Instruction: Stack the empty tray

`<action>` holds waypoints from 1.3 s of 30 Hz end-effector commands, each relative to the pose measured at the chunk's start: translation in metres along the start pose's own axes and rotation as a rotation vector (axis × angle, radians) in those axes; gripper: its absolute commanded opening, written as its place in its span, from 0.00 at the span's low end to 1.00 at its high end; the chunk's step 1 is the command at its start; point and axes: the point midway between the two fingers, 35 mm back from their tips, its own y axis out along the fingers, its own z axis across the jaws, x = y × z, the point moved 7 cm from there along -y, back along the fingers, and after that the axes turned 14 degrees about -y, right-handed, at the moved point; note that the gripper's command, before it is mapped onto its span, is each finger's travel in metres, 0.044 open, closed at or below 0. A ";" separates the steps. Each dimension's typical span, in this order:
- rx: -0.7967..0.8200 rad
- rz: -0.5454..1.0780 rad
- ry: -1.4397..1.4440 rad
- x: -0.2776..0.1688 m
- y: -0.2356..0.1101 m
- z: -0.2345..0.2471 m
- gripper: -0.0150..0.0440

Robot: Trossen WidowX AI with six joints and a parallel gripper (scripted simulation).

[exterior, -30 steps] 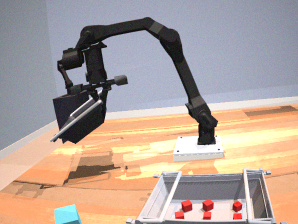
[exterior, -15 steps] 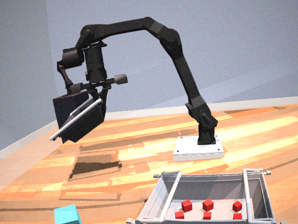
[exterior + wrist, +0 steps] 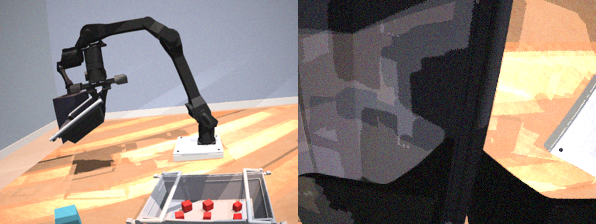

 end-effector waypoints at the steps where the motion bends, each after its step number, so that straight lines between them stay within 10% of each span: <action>1: 0.017 -0.004 -0.034 -0.015 -0.005 0.006 0.25; 39: 0.028 0.005 -0.429 -0.170 -0.008 0.015 0.25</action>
